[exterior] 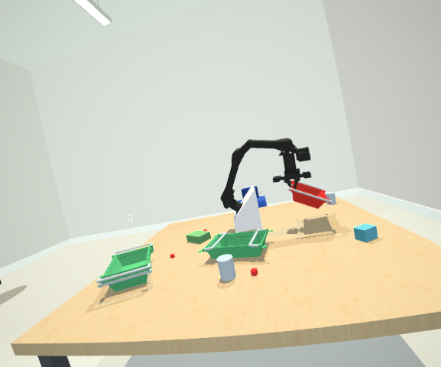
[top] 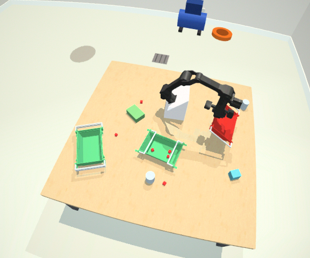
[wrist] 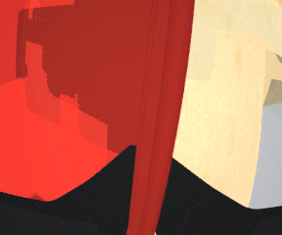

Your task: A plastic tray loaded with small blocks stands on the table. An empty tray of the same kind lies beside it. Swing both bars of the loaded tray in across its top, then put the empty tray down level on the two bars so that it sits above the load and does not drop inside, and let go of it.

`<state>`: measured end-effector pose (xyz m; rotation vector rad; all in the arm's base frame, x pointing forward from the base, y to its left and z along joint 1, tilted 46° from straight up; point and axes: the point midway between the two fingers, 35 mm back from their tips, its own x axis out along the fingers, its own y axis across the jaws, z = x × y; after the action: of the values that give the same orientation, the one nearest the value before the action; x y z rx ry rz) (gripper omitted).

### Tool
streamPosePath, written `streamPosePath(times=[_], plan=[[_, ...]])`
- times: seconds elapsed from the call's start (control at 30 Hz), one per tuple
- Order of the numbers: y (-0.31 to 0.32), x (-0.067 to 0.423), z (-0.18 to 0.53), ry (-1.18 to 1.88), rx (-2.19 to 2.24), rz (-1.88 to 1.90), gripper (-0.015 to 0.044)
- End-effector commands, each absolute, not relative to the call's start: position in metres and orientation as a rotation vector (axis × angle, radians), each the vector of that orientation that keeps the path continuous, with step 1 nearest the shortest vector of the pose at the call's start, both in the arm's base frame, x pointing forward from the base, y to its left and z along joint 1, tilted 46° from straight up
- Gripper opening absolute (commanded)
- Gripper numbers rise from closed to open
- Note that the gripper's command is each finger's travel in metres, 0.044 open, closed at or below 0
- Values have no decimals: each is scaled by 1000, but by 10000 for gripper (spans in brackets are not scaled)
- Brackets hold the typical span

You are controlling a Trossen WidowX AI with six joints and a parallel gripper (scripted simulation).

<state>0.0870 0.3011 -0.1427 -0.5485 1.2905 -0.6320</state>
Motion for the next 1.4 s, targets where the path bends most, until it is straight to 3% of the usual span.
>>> streamPosePath(times=[0.0,1.03,1.37], plan=[[317,84,-128,1295,-513,-610,0],[317,85,-128,1295,-510,-612,0],[314,115,-105,1245,-375,-694,0]])
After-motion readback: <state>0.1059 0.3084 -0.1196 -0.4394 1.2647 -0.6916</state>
